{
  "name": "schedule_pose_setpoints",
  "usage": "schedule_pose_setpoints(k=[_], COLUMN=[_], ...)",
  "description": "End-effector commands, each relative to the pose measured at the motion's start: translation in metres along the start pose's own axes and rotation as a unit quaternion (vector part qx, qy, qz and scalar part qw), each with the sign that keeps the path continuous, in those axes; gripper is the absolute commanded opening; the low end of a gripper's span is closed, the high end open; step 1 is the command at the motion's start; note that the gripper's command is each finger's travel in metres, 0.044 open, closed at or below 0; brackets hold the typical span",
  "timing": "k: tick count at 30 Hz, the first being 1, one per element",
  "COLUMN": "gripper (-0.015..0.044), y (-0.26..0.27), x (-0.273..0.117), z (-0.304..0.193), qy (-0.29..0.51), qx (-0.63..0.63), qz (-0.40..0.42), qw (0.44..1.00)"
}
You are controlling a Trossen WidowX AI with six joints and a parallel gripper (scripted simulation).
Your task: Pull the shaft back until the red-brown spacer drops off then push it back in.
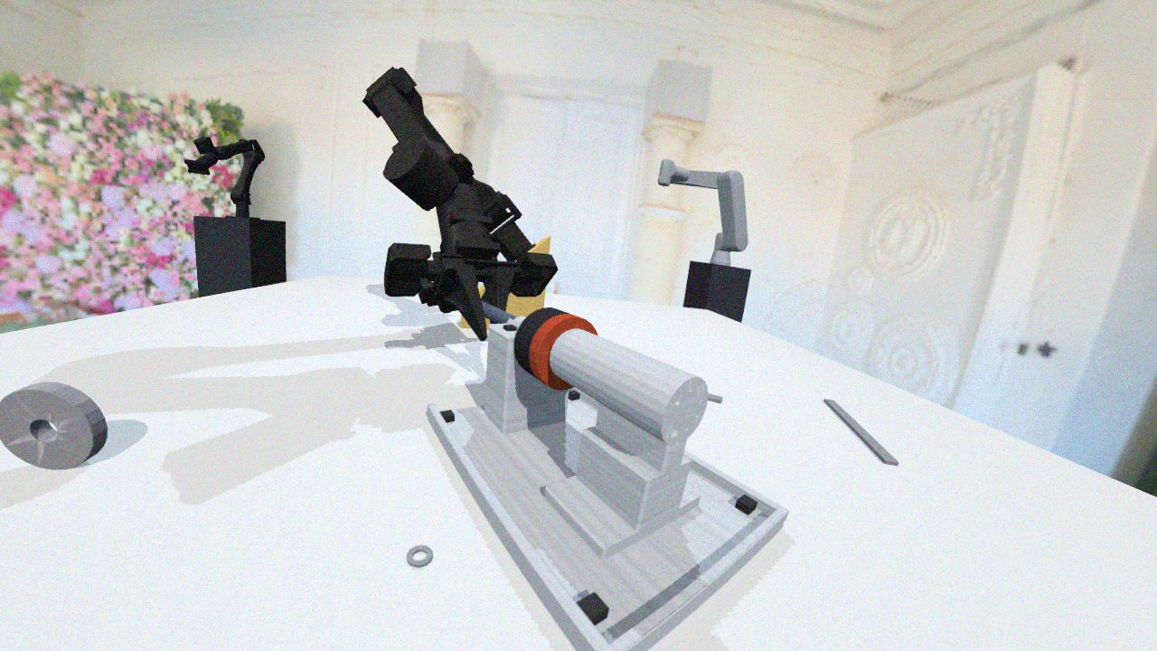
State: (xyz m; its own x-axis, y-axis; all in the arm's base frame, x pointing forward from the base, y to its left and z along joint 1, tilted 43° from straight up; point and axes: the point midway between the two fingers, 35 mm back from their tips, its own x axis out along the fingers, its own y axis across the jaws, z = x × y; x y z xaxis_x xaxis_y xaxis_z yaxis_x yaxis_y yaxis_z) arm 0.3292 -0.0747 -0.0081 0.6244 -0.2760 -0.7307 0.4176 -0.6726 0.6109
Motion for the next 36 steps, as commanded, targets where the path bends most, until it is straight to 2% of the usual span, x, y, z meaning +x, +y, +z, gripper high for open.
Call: schedule_pose_setpoints(k=[1, 36], gripper=[0.0, 0.0], y=[-0.0003, -0.0003], x=[-0.0005, -0.0034], z=[0.0004, 0.0033], qy=[0.0, 0.0], qx=[-0.002, -0.002], qz=[-0.001, -0.001], qw=[1.0, 1.0])
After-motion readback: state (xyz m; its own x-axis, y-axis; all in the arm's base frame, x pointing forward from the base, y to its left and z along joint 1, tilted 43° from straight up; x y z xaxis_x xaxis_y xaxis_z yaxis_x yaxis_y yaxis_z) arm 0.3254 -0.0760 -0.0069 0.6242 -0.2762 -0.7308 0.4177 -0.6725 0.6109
